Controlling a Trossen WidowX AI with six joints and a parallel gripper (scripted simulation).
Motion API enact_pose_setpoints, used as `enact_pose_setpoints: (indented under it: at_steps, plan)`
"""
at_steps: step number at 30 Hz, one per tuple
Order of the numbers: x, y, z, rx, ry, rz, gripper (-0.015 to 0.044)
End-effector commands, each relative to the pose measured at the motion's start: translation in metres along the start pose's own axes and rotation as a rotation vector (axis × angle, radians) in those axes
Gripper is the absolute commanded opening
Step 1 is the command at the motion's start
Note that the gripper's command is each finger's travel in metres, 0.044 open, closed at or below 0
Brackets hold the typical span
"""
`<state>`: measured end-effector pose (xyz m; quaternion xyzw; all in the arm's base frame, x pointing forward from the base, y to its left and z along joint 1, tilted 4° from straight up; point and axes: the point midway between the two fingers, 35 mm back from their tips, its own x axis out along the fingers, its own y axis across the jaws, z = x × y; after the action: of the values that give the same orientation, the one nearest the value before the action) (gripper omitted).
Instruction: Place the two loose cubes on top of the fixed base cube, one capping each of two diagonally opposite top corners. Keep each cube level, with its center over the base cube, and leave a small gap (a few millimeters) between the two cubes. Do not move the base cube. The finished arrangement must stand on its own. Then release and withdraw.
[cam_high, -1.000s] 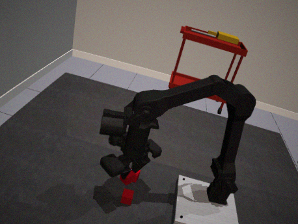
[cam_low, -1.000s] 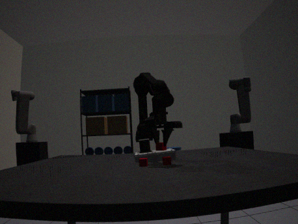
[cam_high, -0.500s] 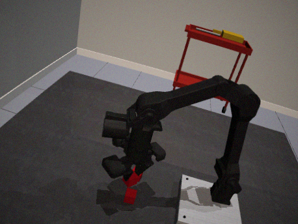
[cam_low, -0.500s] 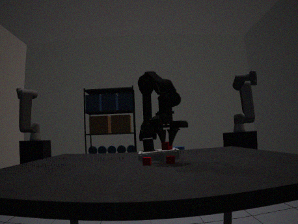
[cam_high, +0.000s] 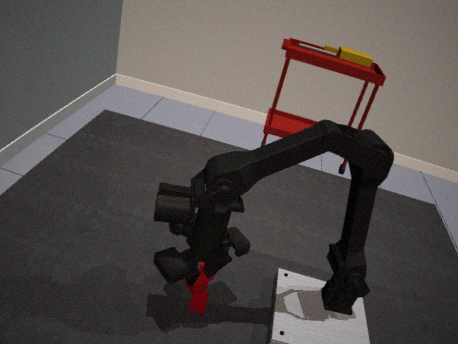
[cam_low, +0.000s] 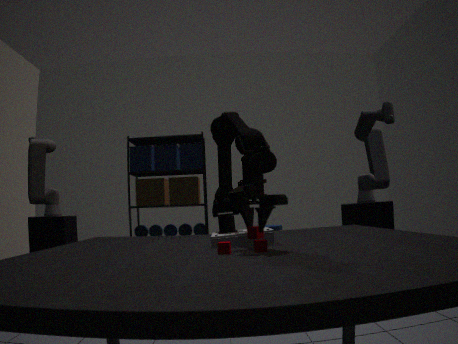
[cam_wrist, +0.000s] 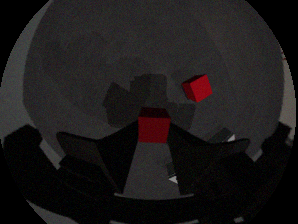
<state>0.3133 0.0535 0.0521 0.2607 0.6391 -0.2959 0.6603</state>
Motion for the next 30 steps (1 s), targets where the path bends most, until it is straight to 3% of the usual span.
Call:
enact_pose_setpoints:
  at_steps: [1, 23, 27, 30]
  plan:
    - [0.0047, 0.0004, -0.0002, 0.007, 0.001, 0.003, 0.0105]
    - [0.0062, 0.0004, -0.0003, 0.002, 0.001, 0.003, 0.0105]
    - [0.0062, 0.0004, -0.0003, 0.002, 0.001, 0.003, 0.0205]
    - [0.0062, 0.0004, -0.0003, 0.002, 0.001, 0.003, 0.0205]
